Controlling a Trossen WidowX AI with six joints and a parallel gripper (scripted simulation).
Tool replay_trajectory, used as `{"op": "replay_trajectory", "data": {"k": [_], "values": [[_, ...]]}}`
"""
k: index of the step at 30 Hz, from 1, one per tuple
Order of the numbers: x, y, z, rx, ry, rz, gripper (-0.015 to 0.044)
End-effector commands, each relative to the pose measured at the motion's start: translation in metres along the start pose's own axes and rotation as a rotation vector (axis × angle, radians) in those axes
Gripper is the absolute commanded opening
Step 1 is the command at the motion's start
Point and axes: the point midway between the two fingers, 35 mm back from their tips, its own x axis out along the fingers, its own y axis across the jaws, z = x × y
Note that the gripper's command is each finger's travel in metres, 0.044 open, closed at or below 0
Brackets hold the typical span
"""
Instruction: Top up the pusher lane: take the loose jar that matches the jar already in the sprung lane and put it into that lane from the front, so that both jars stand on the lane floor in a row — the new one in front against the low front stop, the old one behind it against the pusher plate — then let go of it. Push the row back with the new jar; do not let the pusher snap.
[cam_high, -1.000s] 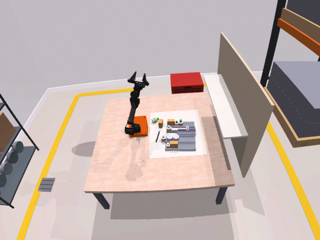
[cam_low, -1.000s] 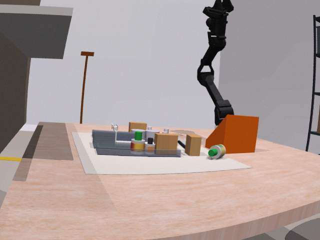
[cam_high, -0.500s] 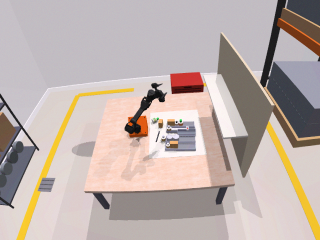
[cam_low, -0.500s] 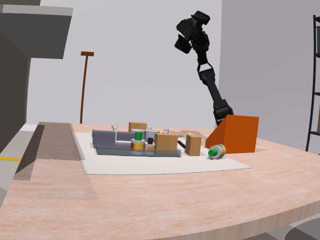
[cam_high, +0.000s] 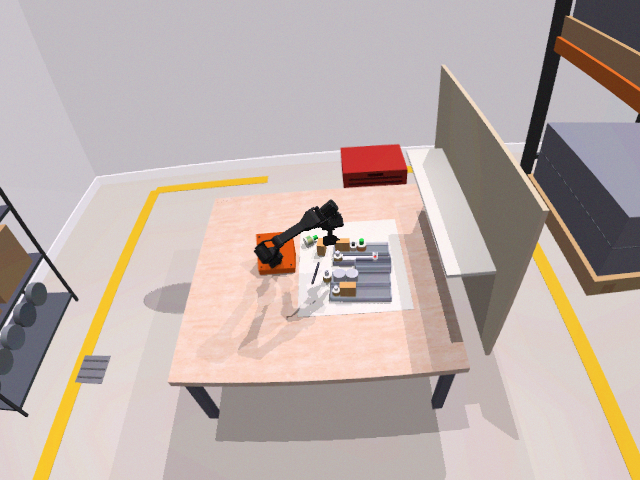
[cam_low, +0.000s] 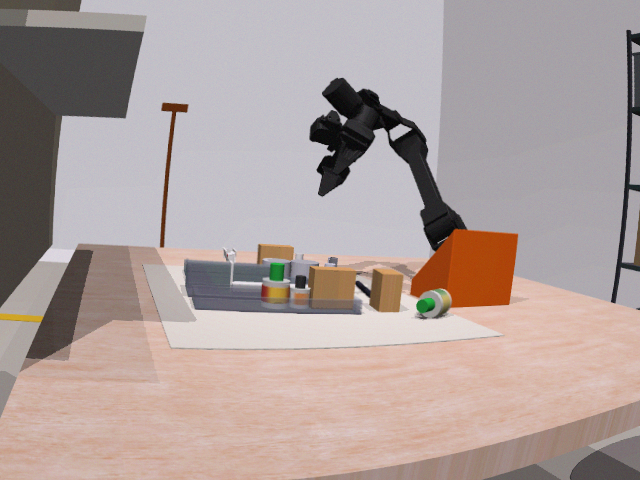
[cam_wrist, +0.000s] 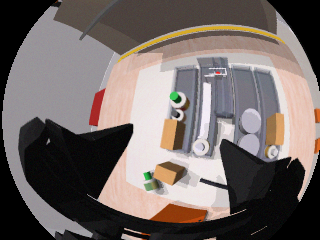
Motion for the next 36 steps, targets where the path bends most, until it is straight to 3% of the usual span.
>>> {"op": "replay_trajectory", "data": {"k": [1,8,36], "values": [[0.016,-0.053,-0.022,-0.072,0.166,-0.19,0.044],[0.014,-0.14,-0.062,-0.21,0.496,-0.447,0.044],[0.056,-0.171,-0.084,-0.214,0.504,-0.455,0.044]]}}
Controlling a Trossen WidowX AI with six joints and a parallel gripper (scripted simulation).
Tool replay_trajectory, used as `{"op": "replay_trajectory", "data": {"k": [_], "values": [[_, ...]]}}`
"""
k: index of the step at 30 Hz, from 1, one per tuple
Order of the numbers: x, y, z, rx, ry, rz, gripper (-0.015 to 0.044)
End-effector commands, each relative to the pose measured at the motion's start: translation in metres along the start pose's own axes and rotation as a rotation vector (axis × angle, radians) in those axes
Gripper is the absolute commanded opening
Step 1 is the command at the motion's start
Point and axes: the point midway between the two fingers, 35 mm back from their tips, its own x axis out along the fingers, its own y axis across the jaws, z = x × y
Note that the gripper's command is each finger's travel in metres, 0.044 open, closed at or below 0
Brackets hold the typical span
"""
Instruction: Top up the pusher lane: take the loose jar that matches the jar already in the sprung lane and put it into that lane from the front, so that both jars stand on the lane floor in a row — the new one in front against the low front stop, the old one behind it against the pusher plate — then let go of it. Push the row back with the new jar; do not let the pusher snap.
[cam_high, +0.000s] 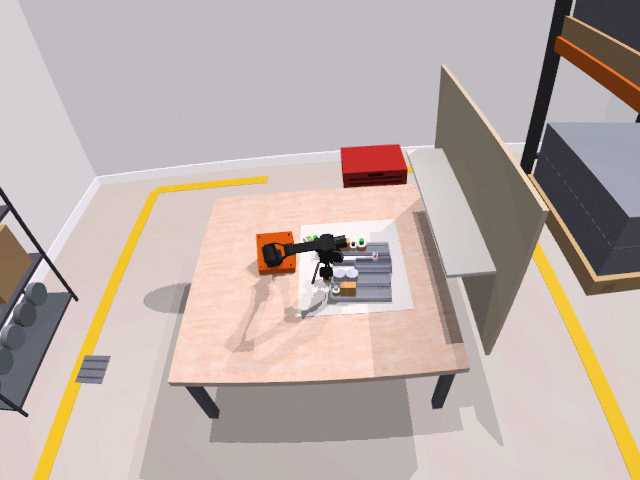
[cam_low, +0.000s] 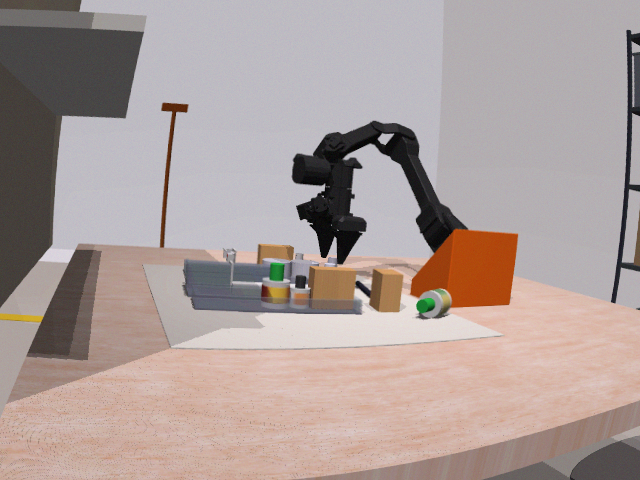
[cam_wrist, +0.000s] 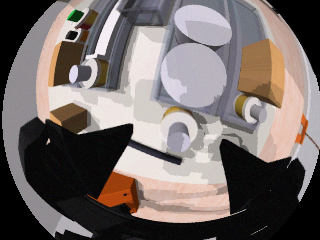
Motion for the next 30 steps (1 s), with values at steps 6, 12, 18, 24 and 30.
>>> {"op": "replay_trajectory", "data": {"k": [6,12,18,24,30], "values": [[0.015,0.0,-0.002,-0.009,0.006,-0.005,0.044],[0.025,0.0,-0.002,-0.009,0.006,-0.006,0.044],[0.032,0.0,-0.003,-0.009,0.006,-0.006,0.044],[0.032,0.0,-0.003,-0.009,0.006,-0.006,0.0282],[0.032,0.0,-0.003,-0.009,0.006,-0.006,0.0184]]}}
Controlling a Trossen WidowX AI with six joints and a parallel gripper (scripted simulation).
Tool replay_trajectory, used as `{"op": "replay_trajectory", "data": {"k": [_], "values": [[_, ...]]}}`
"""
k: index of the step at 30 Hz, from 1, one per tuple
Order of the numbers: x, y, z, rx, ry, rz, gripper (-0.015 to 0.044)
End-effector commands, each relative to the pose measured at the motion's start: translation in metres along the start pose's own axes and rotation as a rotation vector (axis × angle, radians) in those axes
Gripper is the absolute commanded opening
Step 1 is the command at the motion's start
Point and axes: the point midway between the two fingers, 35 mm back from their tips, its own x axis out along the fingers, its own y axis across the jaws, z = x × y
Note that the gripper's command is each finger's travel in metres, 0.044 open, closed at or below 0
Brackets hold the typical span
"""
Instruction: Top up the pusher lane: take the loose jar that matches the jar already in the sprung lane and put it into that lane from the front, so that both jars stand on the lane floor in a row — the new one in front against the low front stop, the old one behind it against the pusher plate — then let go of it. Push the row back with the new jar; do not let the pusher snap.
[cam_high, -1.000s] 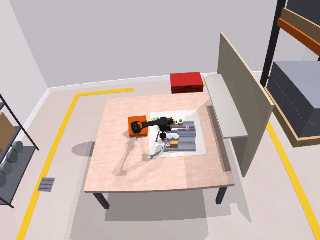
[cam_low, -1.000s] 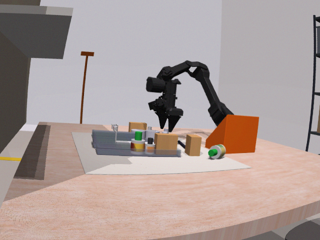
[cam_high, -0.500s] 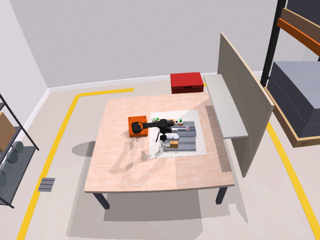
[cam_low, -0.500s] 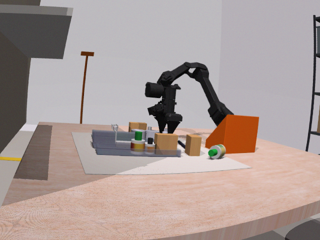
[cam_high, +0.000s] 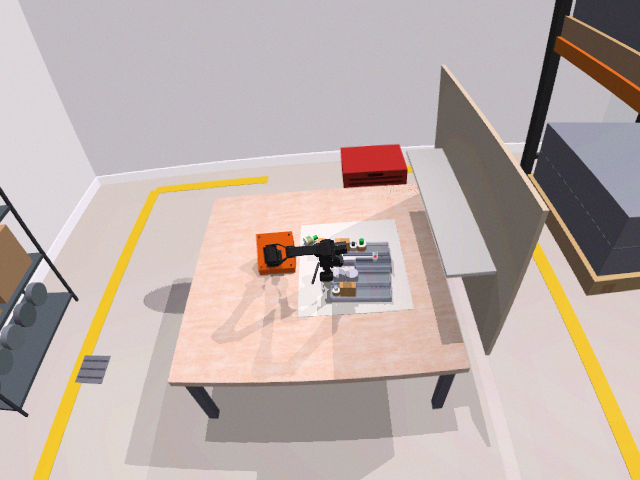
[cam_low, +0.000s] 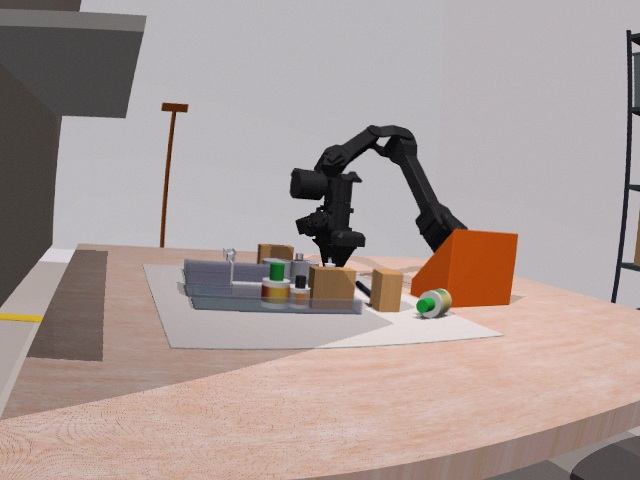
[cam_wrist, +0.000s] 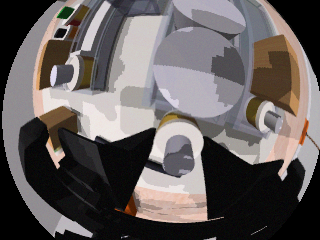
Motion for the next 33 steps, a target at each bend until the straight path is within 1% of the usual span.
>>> {"op": "replay_trajectory", "data": {"k": [1,4,10,16,30,33], "values": [[0.001,0.0,-0.001,-0.008,0.004,-0.004,0.0177],[0.001,0.0,-0.001,-0.008,0.004,-0.004,0.0157],[-0.007,0.007,-0.006,-0.053,-0.011,-0.025,0.0],[-0.026,0.007,-0.004,-0.05,-0.011,-0.017,0.0],[-0.1,-0.003,-0.01,-0.012,0.005,0.001,0.0],[-0.103,-0.004,-0.01,-0.01,0.006,0.001,0.0]]}}
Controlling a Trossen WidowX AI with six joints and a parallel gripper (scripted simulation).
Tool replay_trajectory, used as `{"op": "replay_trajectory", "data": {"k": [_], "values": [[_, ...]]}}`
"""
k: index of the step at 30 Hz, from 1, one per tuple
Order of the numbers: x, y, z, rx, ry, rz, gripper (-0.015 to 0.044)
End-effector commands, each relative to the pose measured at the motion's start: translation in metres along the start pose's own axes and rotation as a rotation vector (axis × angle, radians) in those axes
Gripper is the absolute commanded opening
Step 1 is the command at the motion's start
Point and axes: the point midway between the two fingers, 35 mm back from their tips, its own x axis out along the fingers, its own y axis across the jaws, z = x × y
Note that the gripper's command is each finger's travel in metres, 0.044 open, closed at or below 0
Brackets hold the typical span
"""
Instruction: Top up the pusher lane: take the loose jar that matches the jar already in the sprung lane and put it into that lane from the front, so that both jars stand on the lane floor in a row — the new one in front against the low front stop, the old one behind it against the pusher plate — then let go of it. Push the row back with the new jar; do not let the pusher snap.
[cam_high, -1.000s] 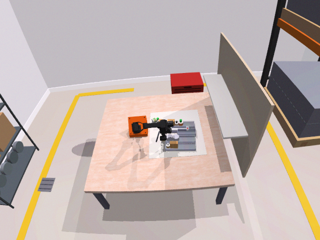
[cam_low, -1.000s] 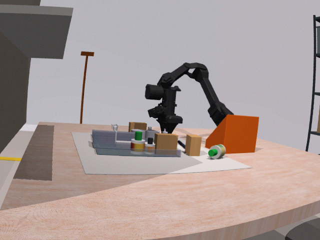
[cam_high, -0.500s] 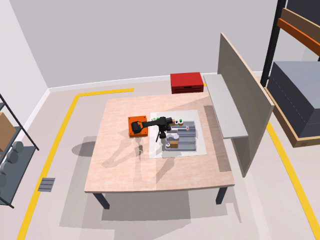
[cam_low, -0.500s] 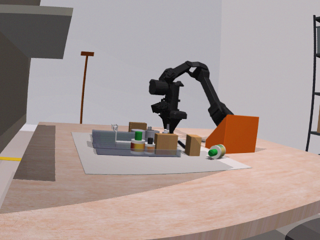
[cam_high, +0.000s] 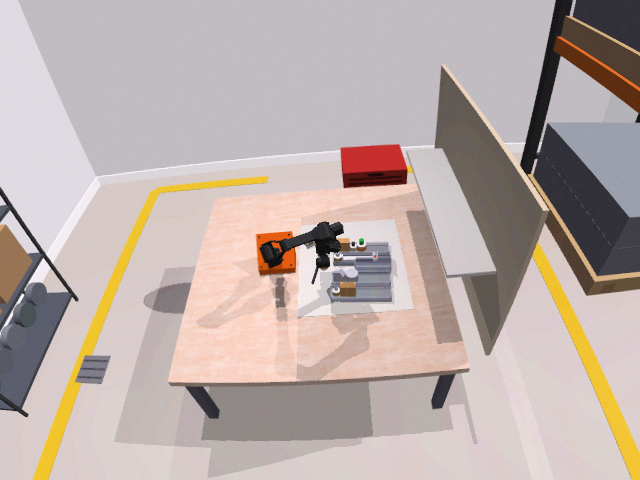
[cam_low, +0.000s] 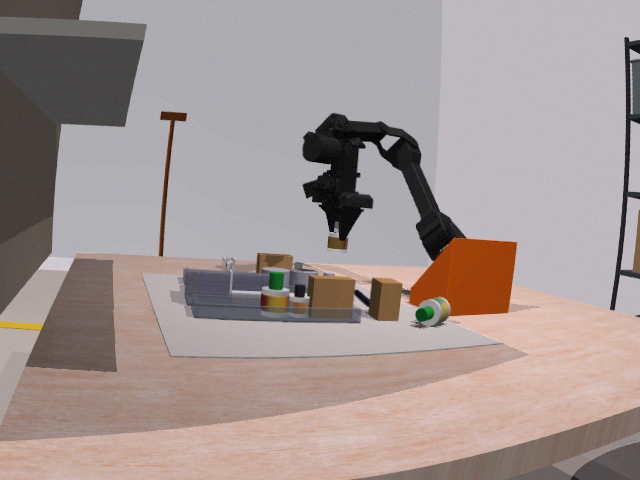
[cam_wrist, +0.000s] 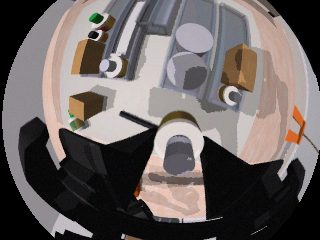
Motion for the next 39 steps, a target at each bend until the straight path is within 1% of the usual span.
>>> {"op": "replay_trajectory", "data": {"k": [1,12,23,28,35,39], "values": [[-0.007,-0.001,-0.001,0.014,0.002,0.005,0.0],[0.014,0.061,0.017,0.055,0.001,0.01,0.0],[0.04,0.126,0.021,0.098,0.0,0.01,0.0],[0.043,0.13,0.021,0.101,0.0,0.01,0.0],[0.063,0.129,0.022,0.101,0.0,0.009,0.0],[0.065,0.129,0.023,0.101,0.0,0.009,0.0]]}}
